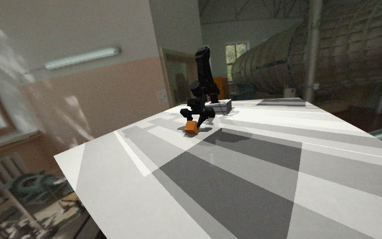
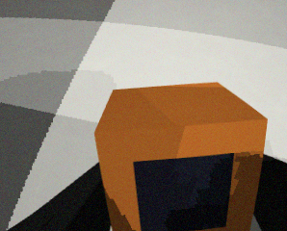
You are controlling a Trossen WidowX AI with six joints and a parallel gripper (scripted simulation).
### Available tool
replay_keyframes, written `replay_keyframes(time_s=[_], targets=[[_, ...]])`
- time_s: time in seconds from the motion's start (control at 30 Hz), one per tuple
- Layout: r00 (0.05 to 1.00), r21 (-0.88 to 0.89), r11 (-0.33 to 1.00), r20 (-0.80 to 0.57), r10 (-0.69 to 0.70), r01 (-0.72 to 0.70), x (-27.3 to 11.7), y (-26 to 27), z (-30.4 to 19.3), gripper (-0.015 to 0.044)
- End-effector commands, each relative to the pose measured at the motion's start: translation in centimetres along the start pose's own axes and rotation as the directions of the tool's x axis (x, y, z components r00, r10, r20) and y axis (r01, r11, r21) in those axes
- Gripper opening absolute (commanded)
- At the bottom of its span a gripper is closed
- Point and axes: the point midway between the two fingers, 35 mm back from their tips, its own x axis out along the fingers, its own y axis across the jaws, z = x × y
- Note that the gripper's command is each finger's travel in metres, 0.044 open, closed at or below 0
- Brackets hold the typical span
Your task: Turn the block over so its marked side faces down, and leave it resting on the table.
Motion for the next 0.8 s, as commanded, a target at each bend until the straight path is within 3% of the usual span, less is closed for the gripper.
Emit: replay_keyframes(time_s=[0.0,0.27,0.77], targets=[[0.999,-0.005,1.0,0.049,-0.003,0.003,-0.2,-0.1,-1.0,0.0],[0.988,-0.005,1.0,0.157,-0.004,0.005,-1.2,-0.2,-1.3,0.0],[0.983,-0.005,1.0,0.186,-0.004,0.005,-1.4,-0.2,-1.0,0.0]])
